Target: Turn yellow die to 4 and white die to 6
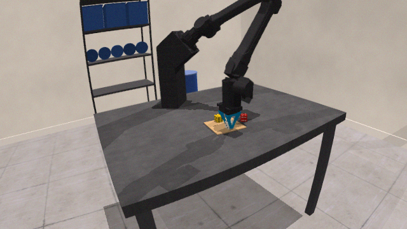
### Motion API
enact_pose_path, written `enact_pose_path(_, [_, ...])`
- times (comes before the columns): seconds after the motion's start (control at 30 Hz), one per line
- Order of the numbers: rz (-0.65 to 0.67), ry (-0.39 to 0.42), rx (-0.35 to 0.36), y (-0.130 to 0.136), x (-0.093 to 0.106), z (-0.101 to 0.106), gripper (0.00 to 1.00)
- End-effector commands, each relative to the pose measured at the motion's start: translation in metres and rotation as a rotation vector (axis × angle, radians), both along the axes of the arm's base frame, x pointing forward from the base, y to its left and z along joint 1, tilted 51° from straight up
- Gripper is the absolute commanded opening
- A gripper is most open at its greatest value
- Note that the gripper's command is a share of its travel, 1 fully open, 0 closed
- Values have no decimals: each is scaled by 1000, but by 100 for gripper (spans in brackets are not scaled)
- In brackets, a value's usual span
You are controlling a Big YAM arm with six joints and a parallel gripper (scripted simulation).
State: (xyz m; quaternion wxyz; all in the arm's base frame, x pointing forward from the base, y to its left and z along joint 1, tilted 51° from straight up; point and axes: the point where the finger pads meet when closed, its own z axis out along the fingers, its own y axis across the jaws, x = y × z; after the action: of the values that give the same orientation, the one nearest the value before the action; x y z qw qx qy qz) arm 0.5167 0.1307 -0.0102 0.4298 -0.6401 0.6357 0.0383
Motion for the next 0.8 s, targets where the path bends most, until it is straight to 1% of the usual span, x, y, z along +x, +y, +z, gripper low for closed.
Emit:
enact_pose_path(0.0, [-26,-7,3,-12,6,-2,25])
enact_pose_path(0.4, [-26,-7,3,-12,6,-2,25])
enact_pose_path(0.43, [-26,-7,3,-12,6,-2,29])
enact_pose_path(0.5, [-26,-7,3,-12,6,-2,29])
enact_pose_path(0.53, [-26,-7,3,-12,6,-2,33])
enact_pose_path(0.6, [-26,-7,3,-12,6,-2,33])
enact_pose_path(0.63, [-26,-7,3,-12,6,-2,37])
enact_pose_path(0.77, [-26,-7,3,-12,6,-2,37])
